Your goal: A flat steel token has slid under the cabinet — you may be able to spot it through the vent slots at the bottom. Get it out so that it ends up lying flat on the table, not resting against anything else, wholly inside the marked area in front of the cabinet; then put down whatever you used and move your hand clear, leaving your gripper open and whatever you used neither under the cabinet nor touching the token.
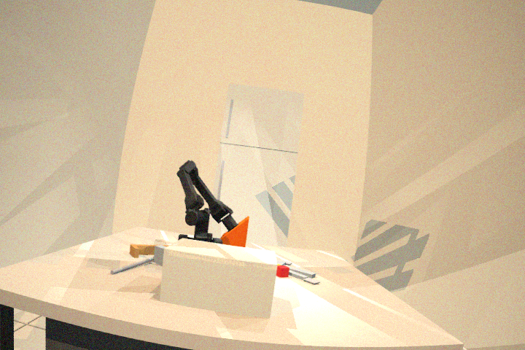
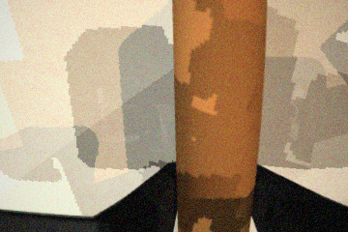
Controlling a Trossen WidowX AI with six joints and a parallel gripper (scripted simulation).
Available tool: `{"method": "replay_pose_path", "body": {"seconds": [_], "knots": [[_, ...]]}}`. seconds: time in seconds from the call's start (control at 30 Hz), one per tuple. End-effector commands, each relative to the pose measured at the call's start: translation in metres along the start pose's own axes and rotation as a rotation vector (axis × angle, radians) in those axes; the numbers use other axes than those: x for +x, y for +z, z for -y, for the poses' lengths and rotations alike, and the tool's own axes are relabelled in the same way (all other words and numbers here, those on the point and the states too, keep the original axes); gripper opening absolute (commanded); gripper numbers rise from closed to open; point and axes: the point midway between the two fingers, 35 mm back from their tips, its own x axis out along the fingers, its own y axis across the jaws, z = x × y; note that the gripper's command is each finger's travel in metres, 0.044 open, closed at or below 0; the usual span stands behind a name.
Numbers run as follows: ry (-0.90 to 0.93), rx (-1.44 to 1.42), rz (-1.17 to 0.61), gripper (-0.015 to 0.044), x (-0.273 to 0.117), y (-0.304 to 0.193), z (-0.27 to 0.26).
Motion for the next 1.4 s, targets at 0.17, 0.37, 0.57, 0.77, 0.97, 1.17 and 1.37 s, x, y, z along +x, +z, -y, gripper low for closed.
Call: {"method": "replay_pose_path", "body": {"seconds": [0.17,0.37,0.57,0.77,0.97,1.17,1.37], "knots": [[0.000,0.000,0.000,0.0200,0.0000,0.0001,0.0001],[-0.001,0.000,0.003,0.0270,0.0000,0.0000,0.0000],[-0.001,0.005,0.003,0.0270,0.0013,0.0002,0.0003],[-0.001,0.004,0.003,0.0270,0.0024,-0.0004,0.0002],[-0.004,0.006,0.004,0.0191,0.0024,-0.0001,0.0007],[-0.004,0.006,0.004,0.0131,0.0024,-0.0001,0.0007],[-0.004,0.006,0.004,0.0052,0.0024,-0.0001,0.0007]]}}
